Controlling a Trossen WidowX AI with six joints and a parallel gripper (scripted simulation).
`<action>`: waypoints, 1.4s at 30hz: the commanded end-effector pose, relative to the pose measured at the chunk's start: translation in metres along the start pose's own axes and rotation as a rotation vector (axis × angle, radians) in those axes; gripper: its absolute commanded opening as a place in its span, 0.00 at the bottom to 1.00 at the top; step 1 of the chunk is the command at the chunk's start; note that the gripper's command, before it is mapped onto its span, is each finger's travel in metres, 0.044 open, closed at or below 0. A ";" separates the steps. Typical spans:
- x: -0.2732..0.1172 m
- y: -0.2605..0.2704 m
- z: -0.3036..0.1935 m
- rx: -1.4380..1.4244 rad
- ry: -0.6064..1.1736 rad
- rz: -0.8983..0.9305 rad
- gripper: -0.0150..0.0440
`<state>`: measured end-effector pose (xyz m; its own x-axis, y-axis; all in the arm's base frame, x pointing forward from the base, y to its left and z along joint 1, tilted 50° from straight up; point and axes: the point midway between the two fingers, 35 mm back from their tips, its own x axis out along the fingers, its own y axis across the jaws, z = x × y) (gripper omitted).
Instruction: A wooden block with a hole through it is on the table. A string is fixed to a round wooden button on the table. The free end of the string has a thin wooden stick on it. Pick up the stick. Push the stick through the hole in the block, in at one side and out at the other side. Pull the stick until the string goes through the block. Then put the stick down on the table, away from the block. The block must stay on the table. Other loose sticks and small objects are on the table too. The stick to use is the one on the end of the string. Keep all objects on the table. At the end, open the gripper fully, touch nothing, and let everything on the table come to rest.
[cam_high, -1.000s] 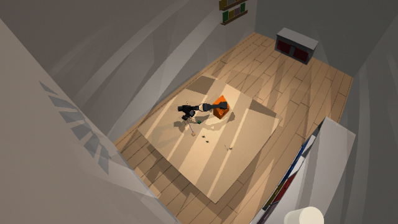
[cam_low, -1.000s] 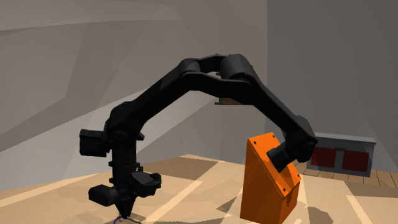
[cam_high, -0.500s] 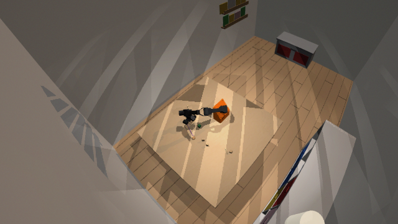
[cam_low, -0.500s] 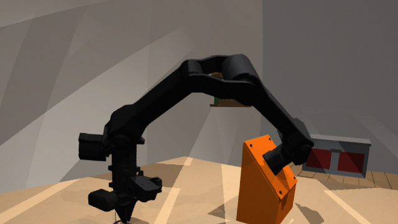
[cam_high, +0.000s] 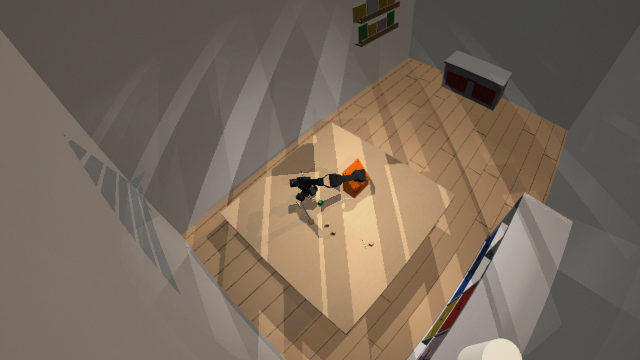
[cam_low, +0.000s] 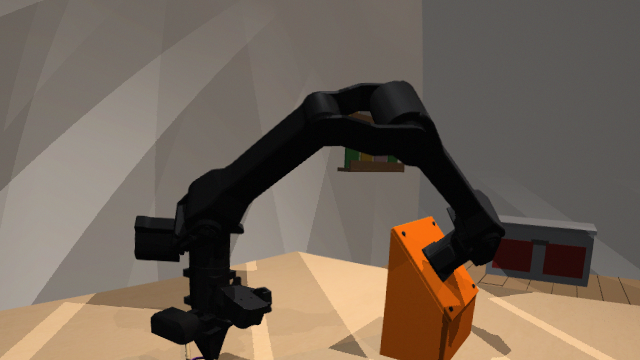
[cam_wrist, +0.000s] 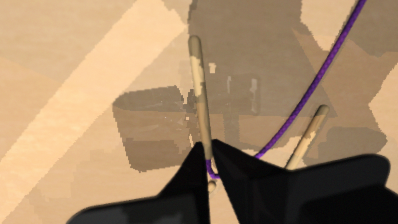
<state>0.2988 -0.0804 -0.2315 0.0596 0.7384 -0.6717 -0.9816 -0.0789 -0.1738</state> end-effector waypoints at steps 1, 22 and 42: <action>0.001 0.001 0.007 0.008 -0.006 0.001 0.25; 0.002 0.004 0.031 0.009 -0.004 0.001 0.25; 0.002 0.004 0.053 0.010 -0.005 0.001 0.25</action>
<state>0.2880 -0.0481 -0.1985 0.0594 0.7380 -0.6722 -0.9819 -0.0783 -0.1727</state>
